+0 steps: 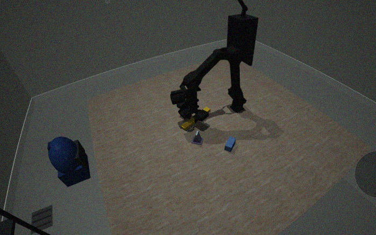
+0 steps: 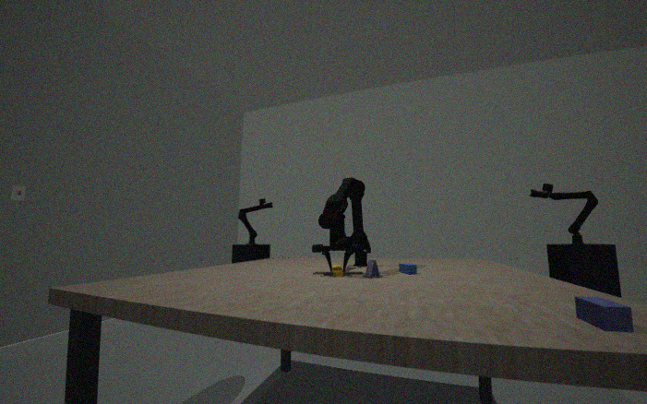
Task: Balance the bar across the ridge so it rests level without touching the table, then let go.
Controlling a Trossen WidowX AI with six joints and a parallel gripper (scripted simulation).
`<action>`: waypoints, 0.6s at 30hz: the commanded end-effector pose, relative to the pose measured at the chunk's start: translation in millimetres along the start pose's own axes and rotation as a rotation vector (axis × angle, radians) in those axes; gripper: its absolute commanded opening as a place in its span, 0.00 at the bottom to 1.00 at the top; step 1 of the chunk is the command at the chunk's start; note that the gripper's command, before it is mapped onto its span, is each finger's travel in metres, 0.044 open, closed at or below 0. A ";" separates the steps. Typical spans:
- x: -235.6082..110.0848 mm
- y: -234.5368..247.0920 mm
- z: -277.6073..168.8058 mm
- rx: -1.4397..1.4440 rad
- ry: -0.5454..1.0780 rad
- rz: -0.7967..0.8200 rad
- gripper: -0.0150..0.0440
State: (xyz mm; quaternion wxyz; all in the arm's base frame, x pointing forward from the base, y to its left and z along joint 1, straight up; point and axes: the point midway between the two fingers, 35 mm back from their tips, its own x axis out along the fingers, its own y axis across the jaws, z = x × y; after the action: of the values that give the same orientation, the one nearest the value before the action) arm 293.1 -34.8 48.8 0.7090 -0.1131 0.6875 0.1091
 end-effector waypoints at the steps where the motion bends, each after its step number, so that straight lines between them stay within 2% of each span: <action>1: 0.0 0.1 0.0 0.000 0.000 0.001 0.51; 7: 0.0 0.1 0.0 0.000 0.000 0.001 0.44; 11: -6.0 -0.5 1.2 0.000 0.000 0.000 0.26; 18: -23.3 -1.7 3.6 0.001 0.000 0.000 0.25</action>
State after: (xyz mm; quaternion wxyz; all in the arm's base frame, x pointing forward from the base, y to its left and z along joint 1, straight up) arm 294.5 -34.9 64.6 0.7073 -0.1123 0.6892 0.1098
